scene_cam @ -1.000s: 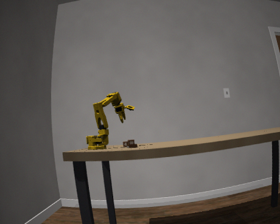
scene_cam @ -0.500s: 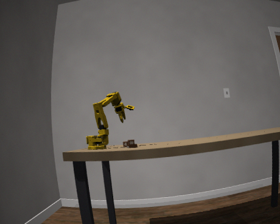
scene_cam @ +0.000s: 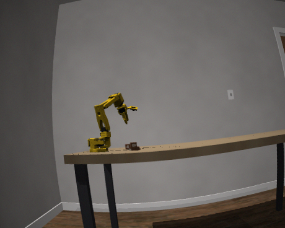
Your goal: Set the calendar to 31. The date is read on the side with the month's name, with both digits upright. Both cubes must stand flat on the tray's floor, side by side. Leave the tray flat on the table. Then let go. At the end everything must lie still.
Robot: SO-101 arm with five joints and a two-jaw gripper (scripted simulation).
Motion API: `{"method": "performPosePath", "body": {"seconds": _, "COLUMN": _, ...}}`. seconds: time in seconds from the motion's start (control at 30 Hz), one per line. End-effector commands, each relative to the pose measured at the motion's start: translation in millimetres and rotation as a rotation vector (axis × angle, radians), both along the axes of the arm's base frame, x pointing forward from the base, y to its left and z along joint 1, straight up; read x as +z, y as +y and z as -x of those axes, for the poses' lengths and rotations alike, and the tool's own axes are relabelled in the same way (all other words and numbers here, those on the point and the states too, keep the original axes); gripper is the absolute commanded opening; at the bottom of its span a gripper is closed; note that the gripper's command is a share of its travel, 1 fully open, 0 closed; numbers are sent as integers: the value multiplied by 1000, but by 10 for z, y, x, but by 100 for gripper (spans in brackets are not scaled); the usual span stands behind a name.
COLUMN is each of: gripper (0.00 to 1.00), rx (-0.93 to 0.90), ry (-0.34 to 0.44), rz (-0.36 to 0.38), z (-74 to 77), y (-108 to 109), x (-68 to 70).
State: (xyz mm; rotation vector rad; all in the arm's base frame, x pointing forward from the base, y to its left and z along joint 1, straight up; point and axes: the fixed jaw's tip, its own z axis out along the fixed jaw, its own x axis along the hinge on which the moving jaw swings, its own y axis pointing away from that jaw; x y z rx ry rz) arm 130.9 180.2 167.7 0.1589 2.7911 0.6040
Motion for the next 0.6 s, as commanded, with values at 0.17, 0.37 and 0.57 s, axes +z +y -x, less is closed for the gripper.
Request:
{"method": "performPosePath", "body": {"seconds": 0.17, "gripper": 35, "rx": 78, "ry": -85, "rz": 14, "z": -46, "y": -111, "x": 73}}
{"method": "performPosePath", "body": {"seconds": 0.37, "gripper": 35, "rx": 166, "ry": -146, "rz": 69, "z": -93, "y": -206, "x": 56}}
{"method": "performPosePath", "body": {"seconds": 0.57, "gripper": 35, "rx": 234, "ry": -191, "rz": 112, "z": -126, "y": -281, "x": 42}}
